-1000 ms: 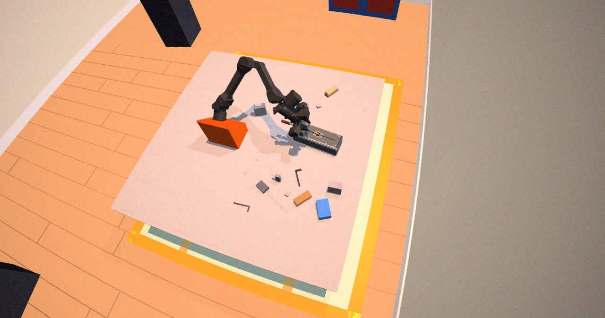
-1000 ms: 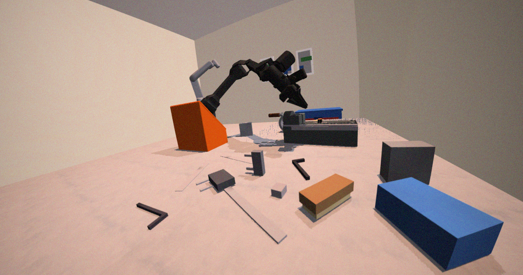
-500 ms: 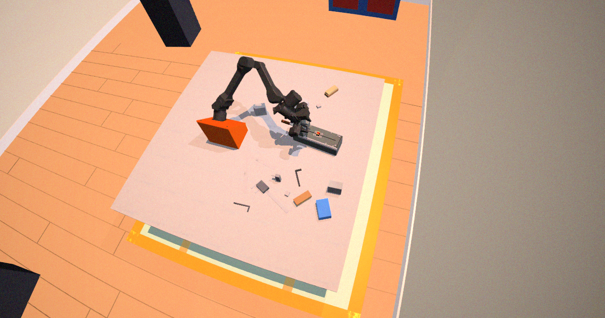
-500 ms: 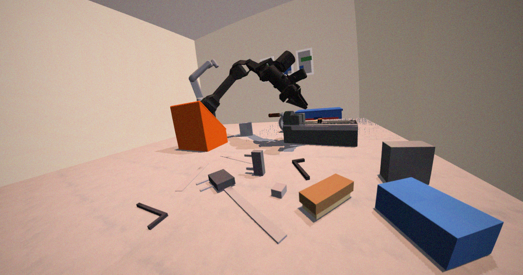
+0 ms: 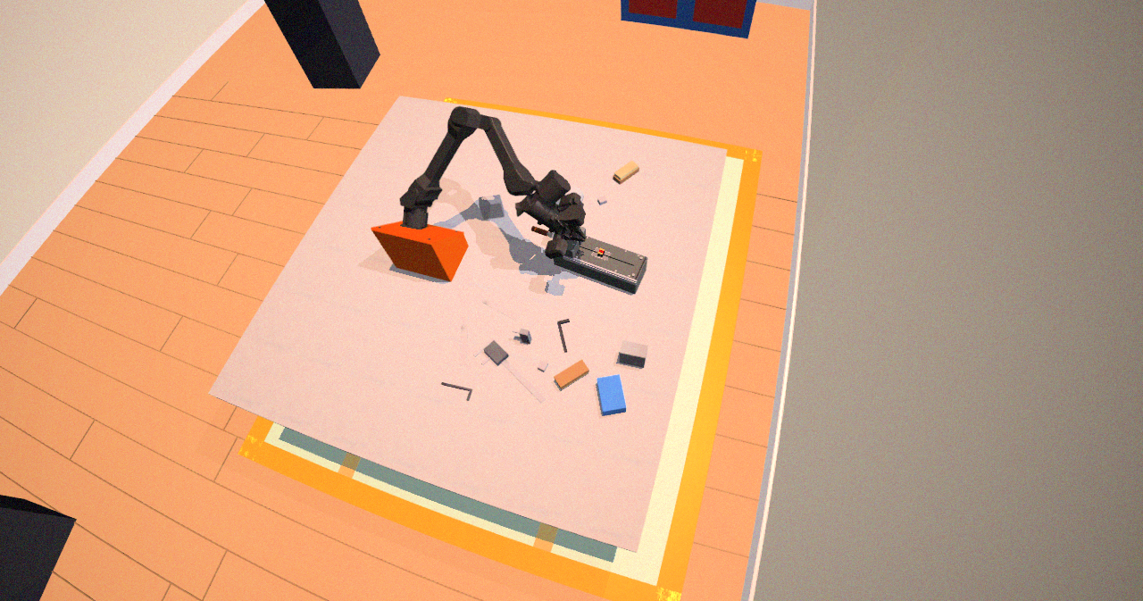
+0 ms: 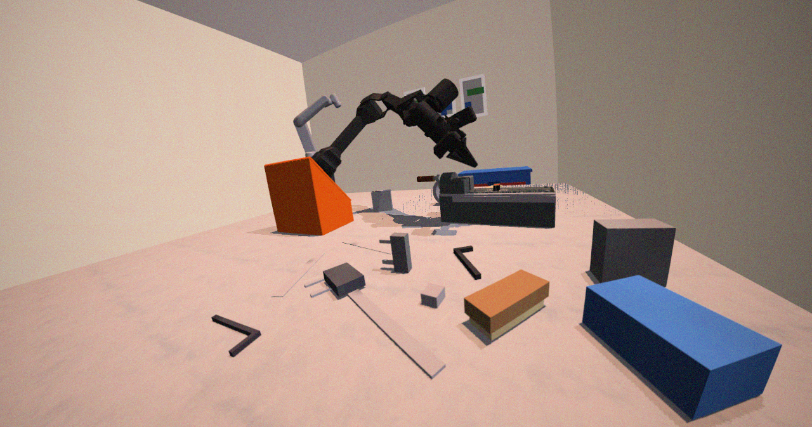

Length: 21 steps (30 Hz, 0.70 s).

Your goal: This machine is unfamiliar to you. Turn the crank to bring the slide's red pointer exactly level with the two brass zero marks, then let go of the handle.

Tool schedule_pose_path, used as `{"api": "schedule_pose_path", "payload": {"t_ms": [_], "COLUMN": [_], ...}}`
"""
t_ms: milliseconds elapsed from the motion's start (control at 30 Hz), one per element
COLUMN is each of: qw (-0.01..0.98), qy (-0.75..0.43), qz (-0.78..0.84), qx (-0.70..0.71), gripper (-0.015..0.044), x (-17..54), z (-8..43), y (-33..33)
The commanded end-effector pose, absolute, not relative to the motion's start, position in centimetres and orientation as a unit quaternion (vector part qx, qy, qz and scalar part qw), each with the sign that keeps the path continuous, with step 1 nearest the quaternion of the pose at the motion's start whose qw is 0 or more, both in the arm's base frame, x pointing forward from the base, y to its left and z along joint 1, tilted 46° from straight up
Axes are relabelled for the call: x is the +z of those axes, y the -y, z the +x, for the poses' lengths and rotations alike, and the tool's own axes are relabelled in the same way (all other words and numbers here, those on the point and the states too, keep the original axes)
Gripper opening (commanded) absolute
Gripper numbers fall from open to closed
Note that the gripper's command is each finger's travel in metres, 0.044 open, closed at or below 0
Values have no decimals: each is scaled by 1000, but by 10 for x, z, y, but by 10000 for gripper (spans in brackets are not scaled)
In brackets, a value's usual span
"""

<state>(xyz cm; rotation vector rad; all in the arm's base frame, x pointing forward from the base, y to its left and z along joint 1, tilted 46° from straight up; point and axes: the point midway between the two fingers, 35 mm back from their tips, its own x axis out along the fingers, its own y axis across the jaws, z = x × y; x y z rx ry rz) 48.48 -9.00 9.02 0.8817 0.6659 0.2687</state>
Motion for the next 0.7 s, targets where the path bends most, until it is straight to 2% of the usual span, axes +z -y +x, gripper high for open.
{"api": "schedule_pose_path", "payload": {"t_ms": [0,467,667], "qw": [843,843,843], "qy": [-315,-315,-315], "qz": [417,418,418], "qx": [127,127,127], "gripper": [0,0,157], "x": [90,90,90], "z": [485,485,485], "y": [90,90,90]}}
